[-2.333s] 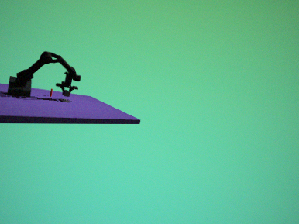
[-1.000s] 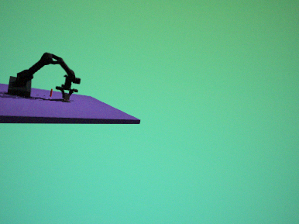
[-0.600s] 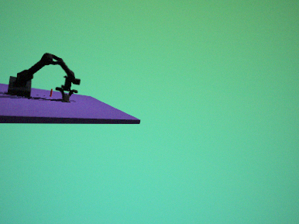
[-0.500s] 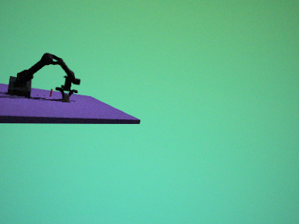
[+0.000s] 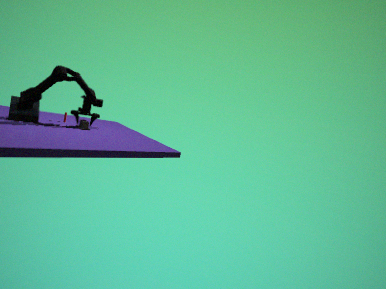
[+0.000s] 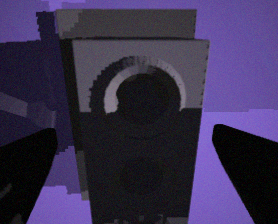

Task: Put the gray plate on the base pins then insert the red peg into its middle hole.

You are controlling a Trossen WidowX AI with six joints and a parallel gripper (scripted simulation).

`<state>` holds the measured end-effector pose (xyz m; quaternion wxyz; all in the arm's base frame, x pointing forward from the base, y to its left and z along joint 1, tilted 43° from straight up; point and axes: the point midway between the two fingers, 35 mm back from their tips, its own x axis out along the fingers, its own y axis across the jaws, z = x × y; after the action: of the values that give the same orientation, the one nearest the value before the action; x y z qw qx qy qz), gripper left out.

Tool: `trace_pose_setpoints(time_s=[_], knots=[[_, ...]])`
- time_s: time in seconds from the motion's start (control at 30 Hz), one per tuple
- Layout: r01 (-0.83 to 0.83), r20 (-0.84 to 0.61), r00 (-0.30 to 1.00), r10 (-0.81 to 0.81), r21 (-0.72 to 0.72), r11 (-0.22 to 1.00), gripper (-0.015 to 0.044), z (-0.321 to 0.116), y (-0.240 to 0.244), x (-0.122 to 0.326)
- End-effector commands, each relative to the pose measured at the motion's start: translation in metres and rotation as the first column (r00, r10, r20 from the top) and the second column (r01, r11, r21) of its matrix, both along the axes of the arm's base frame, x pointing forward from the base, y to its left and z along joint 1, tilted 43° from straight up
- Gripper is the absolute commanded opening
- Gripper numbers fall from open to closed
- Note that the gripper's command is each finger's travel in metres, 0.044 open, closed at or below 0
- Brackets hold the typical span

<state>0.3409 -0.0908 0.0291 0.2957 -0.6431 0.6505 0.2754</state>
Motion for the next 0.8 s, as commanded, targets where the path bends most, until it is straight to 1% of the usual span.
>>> trace_pose_setpoints(time_s=[0.0,0.1,0.27,0.33,0.63,0.67,0.77], knots=[[0.002,0.002,1.000,-0.002,0.000,1.000,0.0440,0.000,0.000,0.000],[0.001,0.001,1.000,-0.001,0.002,1.000,0.0440,0.007,0.007,0.002],[-0.001,-0.009,1.000,0.001,0.003,1.000,0.0440,0.066,0.064,0.005],[-0.002,-0.012,1.000,0.002,-0.001,1.000,0.0440,0.083,0.078,0.002],[0.008,-0.003,1.000,-0.008,-0.001,1.000,0.0440,0.083,0.083,0.004],[0.038,0.025,0.999,-0.038,0.001,0.999,0.0440,0.081,0.085,0.004],[0.206,0.179,0.962,-0.208,0.027,0.978,0.0440,0.069,0.100,0.000]])
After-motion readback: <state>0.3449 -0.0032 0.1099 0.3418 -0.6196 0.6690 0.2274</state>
